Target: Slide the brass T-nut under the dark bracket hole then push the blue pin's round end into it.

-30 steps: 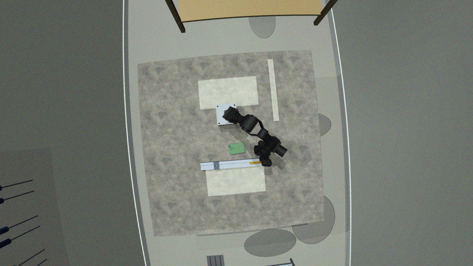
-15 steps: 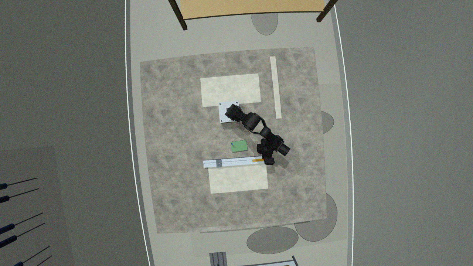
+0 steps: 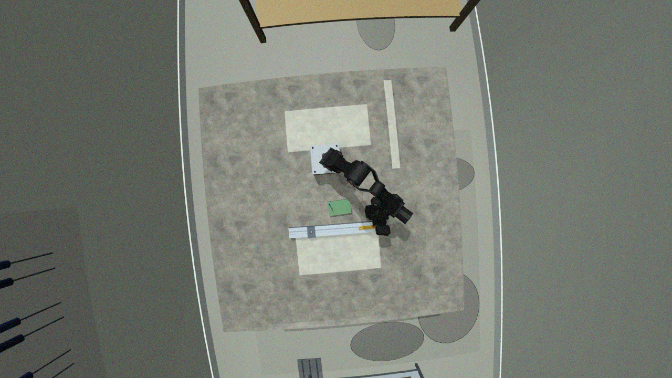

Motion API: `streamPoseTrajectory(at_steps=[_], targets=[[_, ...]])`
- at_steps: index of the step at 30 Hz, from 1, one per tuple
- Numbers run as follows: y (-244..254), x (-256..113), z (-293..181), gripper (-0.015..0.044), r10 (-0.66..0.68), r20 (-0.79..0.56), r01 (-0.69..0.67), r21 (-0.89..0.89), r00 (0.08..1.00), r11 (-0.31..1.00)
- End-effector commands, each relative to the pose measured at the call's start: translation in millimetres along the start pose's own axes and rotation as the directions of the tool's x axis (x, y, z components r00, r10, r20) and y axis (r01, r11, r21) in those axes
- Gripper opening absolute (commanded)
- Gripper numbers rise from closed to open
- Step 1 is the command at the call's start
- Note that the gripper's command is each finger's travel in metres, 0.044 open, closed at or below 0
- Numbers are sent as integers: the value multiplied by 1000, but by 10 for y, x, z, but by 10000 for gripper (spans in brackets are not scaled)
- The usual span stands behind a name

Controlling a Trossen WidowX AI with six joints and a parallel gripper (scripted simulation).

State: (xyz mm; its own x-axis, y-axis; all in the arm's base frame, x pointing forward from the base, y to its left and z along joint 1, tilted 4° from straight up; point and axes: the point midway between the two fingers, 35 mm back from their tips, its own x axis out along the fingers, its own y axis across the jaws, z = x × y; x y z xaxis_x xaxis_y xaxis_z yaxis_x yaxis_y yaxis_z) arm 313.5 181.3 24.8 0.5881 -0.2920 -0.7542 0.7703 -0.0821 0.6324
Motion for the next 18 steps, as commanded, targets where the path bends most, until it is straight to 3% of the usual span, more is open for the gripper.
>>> streamPoseTrajectory(at_steps=[1,18], targets=[[33,-8,-28,-150,-8,-7,8,-2,1000,1000],[54,-3,-31,-150,-58,-6,57,-18,998,998]])
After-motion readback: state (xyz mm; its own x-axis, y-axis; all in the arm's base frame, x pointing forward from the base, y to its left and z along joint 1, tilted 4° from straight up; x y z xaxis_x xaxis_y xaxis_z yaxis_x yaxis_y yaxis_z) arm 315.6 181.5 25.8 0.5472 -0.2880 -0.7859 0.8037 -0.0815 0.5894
